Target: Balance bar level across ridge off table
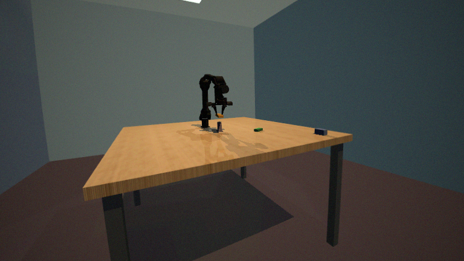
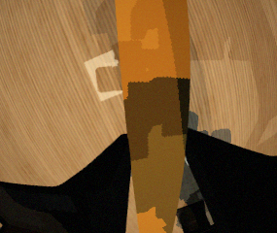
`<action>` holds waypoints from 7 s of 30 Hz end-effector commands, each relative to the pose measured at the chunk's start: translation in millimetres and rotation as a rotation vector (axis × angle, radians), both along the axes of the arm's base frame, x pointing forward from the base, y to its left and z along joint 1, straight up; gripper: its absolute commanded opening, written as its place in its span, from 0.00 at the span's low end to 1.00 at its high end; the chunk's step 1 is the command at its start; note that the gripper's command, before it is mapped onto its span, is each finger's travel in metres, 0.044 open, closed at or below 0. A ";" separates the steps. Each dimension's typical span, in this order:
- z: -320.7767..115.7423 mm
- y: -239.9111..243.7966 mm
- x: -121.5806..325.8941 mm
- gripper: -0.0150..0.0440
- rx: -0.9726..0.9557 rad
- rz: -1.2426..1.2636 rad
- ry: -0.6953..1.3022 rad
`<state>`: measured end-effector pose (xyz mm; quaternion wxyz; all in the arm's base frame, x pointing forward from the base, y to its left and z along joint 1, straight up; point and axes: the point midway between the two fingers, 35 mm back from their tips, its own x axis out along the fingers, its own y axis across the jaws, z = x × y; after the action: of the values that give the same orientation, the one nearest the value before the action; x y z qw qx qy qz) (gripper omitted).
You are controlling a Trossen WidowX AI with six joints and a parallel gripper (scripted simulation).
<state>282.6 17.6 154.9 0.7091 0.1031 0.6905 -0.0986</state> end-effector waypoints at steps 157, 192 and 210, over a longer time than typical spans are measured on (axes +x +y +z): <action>-41.1 0.9 -0.4 0.25 -0.001 0.000 0.003; -39.8 0.7 0.0 0.25 -0.001 0.000 0.003; -39.4 0.7 0.3 0.25 -0.001 0.000 0.003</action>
<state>283.0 18.4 115.5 0.7087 0.1021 0.6912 -0.0978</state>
